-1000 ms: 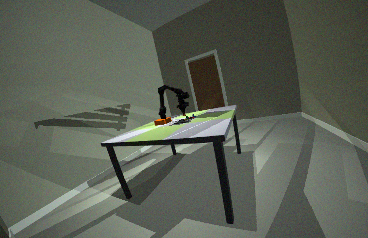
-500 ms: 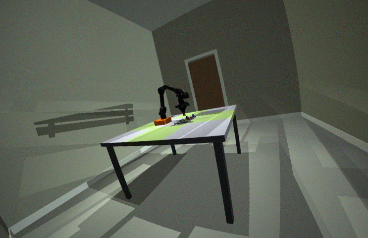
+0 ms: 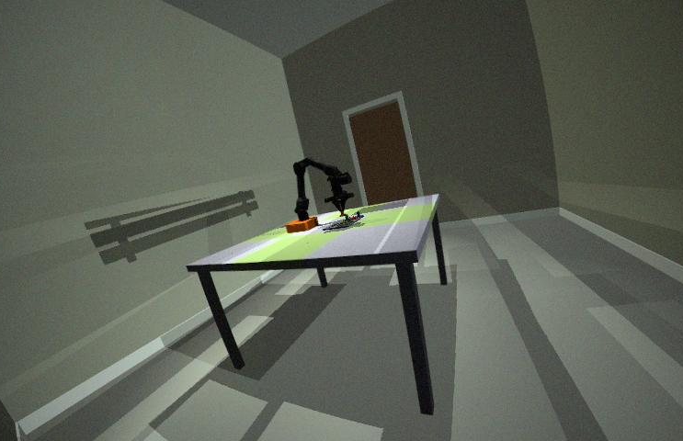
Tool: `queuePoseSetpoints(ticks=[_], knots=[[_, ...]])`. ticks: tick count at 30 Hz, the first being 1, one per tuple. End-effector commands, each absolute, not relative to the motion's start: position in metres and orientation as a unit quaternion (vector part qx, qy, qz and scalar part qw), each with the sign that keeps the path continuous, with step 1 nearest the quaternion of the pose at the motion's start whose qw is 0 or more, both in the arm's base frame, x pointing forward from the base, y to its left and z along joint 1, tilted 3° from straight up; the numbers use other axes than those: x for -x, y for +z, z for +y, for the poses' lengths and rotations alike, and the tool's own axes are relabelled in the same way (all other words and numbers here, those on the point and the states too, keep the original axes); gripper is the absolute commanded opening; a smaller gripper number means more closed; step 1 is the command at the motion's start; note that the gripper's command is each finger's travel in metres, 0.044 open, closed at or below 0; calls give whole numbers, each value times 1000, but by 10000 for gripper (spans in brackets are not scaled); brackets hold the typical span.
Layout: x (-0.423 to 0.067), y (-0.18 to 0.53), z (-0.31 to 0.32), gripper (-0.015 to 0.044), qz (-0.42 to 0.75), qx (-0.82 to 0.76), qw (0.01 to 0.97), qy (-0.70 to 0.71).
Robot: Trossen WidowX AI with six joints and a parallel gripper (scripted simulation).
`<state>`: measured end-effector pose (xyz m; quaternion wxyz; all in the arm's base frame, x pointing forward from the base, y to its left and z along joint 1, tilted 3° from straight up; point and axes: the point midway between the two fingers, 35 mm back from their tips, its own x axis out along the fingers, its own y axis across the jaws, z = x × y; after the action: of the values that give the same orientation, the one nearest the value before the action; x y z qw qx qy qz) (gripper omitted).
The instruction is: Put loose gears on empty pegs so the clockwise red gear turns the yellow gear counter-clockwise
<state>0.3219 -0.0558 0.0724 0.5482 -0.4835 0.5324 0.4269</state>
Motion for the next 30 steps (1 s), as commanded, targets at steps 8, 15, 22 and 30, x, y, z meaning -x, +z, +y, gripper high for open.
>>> queuePoseSetpoints(ticks=[8,15,22,30], knots=[[-321,54,-56,0,546,463,561,415],[-322,44,-56,0,581,413,599,366],[-322,32,-57,0,608,364,630,318],[-322,36,-57,0,605,370,626,324]])
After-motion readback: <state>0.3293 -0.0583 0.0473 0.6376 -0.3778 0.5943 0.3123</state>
